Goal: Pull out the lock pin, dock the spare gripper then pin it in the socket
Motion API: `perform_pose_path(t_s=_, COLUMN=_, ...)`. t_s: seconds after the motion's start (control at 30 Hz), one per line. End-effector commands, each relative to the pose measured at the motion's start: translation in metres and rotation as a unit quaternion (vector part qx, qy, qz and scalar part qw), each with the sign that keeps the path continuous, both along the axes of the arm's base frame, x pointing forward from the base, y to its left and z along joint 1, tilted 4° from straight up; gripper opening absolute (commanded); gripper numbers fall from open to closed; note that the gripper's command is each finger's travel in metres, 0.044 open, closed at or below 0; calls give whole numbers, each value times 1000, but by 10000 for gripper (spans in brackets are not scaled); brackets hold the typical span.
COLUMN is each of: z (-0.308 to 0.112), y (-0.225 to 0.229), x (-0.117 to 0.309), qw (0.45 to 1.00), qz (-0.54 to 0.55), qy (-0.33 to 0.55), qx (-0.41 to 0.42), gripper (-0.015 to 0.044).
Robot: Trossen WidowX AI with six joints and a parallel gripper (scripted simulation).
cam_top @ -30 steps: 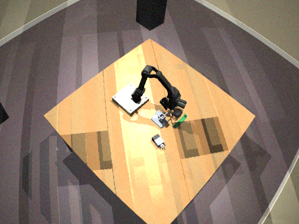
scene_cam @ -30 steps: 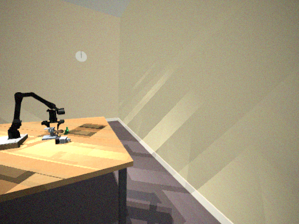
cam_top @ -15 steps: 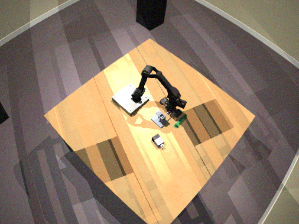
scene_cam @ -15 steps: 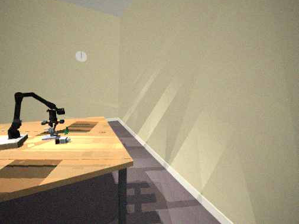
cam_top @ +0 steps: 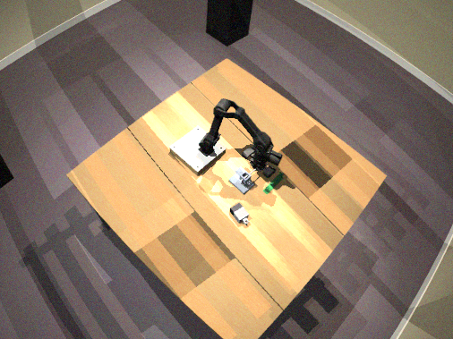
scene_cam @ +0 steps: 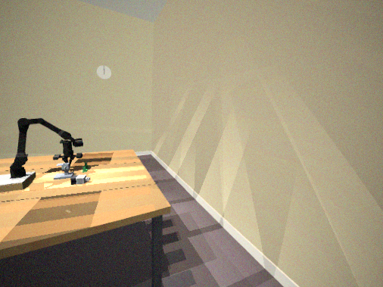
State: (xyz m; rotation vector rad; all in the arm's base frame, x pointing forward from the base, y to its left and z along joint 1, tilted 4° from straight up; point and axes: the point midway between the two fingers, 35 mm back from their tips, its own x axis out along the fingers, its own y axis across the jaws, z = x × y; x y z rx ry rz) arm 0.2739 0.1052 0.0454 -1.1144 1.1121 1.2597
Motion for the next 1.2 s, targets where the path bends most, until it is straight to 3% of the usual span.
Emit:
perform_pose_path(t_s=0.0, z=4, y=3, x=0, qw=1000, qz=1, qy=-2, qx=30, gripper=0)
perform_pose_path(t_s=1.17, z=12, y=29, x=2, qw=999, qz=2, qy=-2, qx=53, gripper=0)
